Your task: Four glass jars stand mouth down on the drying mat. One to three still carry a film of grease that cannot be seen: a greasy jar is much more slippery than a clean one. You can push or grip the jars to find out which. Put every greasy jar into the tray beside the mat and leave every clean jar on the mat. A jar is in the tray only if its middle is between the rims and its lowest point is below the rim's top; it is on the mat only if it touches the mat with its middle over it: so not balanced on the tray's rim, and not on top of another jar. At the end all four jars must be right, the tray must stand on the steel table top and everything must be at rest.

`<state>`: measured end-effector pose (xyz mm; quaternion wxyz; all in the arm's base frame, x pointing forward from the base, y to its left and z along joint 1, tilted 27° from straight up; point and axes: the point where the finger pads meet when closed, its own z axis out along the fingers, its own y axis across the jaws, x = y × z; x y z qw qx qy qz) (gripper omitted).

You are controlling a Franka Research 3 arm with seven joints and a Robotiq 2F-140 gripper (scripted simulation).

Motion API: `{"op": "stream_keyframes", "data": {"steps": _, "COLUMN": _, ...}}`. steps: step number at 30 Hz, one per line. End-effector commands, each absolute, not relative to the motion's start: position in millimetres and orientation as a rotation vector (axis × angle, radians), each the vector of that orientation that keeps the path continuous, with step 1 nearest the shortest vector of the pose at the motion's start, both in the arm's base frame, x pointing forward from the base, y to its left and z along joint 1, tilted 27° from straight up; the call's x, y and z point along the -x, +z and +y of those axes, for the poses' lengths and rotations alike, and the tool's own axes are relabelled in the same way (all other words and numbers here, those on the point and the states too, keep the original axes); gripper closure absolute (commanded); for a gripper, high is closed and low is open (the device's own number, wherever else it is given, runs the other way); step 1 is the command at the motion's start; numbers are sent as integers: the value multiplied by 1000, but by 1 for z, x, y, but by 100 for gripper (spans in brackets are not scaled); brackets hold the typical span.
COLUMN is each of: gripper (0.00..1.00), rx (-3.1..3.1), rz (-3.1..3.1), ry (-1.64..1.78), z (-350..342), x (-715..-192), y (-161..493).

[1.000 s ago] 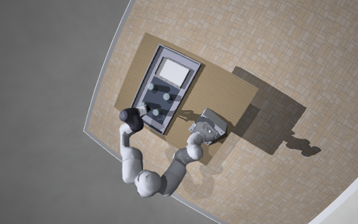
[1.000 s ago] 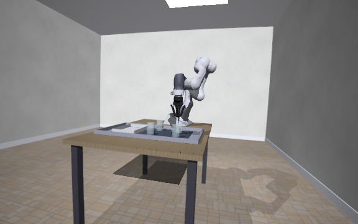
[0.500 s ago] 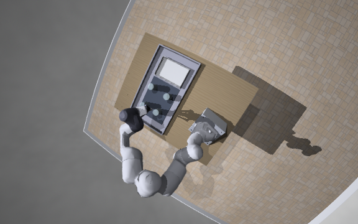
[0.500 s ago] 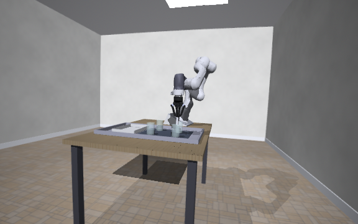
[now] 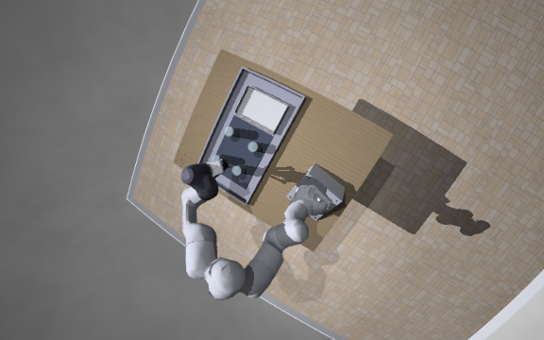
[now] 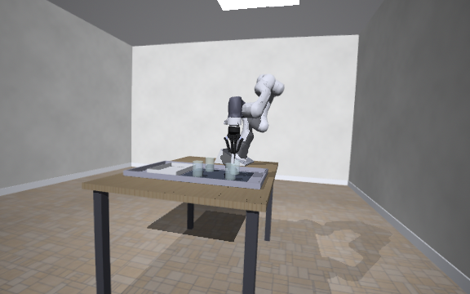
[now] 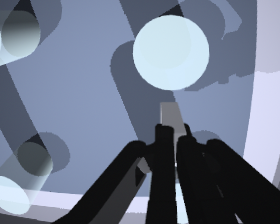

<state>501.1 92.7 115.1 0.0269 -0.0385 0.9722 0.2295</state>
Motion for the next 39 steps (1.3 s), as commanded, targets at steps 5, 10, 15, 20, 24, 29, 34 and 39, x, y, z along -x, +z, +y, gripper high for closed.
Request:
{"op": "stream_keyframes", "data": {"steps": 5, "gripper": 100, "rx": 120, "rz": 3004, "ry": 704, "z": 94, "x": -502, "y": 115}}
{"op": "stream_keyframes", "data": {"steps": 10, "gripper": 100, "rx": 120, "rz": 3004, "ry": 704, "z": 94, "x": -502, "y": 115}}
{"op": "stream_keyframes", "data": {"steps": 15, "gripper": 100, "rx": 120, "rz": 3004, "ry": 704, "z": 94, "x": -502, "y": 115}}
{"op": "stream_keyframes", "data": {"steps": 20, "gripper": 0, "rx": 120, "rz": 3004, "ry": 704, "z": 94, "x": -502, "y": 115}}
{"op": "stream_keyframes", "data": {"steps": 24, "gripper": 0, "rx": 120, "rz": 3004, "ry": 704, "z": 94, "x": -502, "y": 115}}
{"op": "stream_keyframes", "data": {"steps": 29, "gripper": 0, "rx": 120, "rz": 3004, "ry": 704, "z": 94, "x": -502, "y": 115}}
{"op": "stream_keyframes", "data": {"steps": 34, "gripper": 0, "rx": 120, "rz": 3004, "ry": 704, "z": 94, "x": -502, "y": 115}}
{"op": "stream_keyframes", "data": {"steps": 39, "gripper": 0, "rx": 120, "rz": 3004, "ry": 704, "z": 94, "x": -502, "y": 115}}
